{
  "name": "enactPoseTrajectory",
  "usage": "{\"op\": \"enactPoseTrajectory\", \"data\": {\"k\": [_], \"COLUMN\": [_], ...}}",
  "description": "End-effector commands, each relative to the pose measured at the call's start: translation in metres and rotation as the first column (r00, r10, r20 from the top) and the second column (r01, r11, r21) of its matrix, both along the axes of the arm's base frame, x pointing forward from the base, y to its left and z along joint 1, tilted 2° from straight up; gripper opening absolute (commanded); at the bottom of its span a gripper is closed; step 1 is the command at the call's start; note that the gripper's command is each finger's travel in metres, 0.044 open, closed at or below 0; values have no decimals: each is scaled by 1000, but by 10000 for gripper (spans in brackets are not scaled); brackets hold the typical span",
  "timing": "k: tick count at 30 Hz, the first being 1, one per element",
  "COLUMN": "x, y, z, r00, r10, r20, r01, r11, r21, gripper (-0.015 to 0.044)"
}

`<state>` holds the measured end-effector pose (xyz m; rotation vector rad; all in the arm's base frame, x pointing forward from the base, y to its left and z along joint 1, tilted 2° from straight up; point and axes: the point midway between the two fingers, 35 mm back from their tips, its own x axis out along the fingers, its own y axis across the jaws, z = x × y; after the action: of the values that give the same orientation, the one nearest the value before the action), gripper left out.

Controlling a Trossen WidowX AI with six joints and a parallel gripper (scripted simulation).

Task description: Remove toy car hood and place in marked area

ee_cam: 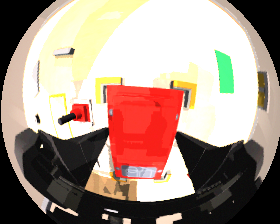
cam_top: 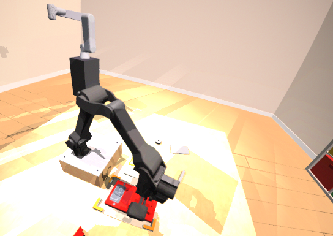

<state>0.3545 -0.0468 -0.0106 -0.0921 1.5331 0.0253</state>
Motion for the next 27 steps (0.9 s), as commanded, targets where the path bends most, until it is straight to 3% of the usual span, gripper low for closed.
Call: {"op": "enactPoseTrajectory", "data": {"k": [1,12,15,25,27], "x": [-2,-2,0,0,0], "y": [-1,-1,0,0,0], "z": [-5,-9,-6,-6,-5], "r00": [1000,1000,1000,1000,1000], "r10": [0,0,-1,-1,-1], "r20": [-9,-9,-1,-1,-1], "r01": [0,0,1,1,1], "r11": [1000,1000,1000,1000,1000], "r21": [-3,-3,0,0,0], "gripper": [440,440,361,295,242]}}
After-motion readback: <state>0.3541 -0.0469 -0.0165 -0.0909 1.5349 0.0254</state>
